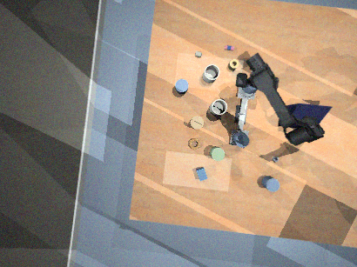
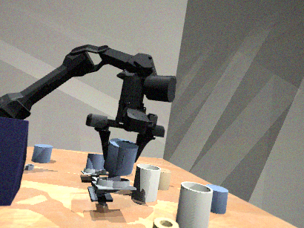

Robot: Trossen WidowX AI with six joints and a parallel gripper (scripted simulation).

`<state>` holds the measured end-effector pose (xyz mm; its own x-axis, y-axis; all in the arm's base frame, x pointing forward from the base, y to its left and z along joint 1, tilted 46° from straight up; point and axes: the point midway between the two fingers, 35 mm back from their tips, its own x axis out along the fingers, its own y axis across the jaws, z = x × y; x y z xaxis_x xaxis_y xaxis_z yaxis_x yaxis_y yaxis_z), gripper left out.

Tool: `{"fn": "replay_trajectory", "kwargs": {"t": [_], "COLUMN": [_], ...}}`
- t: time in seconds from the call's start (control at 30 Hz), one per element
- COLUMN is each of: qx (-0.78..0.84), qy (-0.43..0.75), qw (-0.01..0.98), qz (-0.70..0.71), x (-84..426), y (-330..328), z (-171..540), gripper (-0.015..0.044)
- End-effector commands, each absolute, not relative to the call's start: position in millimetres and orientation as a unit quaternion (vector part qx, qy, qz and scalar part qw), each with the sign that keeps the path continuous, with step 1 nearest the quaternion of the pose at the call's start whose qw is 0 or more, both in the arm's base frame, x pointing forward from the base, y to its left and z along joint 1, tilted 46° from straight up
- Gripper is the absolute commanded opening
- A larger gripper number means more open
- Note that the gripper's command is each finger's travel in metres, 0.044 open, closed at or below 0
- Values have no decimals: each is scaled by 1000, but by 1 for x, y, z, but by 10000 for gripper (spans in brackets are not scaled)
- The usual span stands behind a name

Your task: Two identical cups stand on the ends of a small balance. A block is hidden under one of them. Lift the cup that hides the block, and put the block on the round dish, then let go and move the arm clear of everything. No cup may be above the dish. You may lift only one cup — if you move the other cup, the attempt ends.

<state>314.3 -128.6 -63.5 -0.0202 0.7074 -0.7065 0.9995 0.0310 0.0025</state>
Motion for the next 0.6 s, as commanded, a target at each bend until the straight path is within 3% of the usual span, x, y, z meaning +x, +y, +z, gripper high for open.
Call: {"fn": "replay_trajectory", "kwargs": {"t": [0.0,0.57], "qx": [643,643], "qy": [660,661], "qw": [283,282], "qz": [-265,-264], "x": [316,313], "y": [-135,-149], "z": [-58,-41], "gripper": [0,0]}}
